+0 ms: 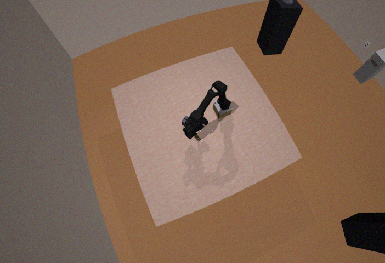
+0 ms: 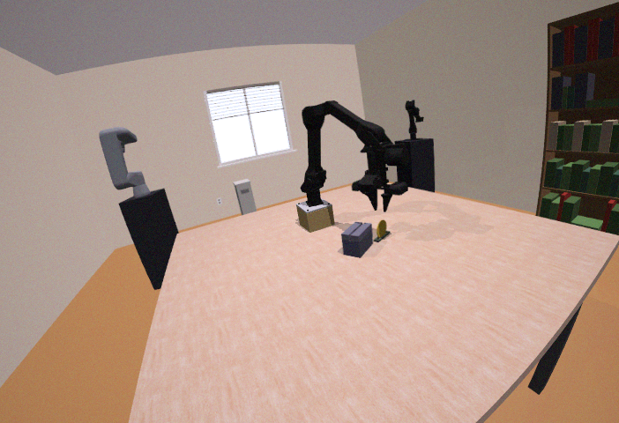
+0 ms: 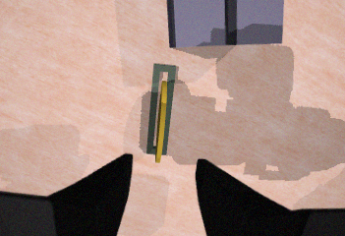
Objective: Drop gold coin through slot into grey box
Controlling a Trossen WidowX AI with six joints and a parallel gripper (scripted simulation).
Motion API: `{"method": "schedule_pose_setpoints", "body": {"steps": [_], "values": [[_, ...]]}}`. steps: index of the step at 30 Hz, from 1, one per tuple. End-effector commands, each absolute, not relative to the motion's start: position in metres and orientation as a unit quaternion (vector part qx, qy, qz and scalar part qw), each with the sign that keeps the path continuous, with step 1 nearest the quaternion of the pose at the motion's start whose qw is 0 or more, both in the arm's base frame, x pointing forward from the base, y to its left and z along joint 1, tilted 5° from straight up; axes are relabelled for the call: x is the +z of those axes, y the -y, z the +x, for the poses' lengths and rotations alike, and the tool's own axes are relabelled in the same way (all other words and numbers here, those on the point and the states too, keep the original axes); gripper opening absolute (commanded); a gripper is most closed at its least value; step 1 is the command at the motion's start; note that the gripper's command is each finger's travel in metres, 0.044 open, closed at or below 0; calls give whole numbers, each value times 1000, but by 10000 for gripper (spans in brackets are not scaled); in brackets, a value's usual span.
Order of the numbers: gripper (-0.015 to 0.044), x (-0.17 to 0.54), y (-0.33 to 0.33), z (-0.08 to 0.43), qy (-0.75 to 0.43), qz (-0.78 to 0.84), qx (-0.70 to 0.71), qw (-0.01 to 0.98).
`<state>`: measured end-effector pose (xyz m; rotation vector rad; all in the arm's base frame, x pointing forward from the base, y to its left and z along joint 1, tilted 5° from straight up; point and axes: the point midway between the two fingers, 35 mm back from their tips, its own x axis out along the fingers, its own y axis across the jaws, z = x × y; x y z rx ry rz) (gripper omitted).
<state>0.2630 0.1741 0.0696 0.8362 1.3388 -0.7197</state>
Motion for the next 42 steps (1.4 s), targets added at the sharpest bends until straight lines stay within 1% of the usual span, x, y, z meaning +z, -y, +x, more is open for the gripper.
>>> {"method": "schedule_pose_setpoints", "body": {"steps": [1,4,42], "values": [[161,63,-174,263,-587,368,-317,648],[161,50,-174,265,-587,368,-317,648],[161,-4,-176,272,-587,368,-317,648]]}}
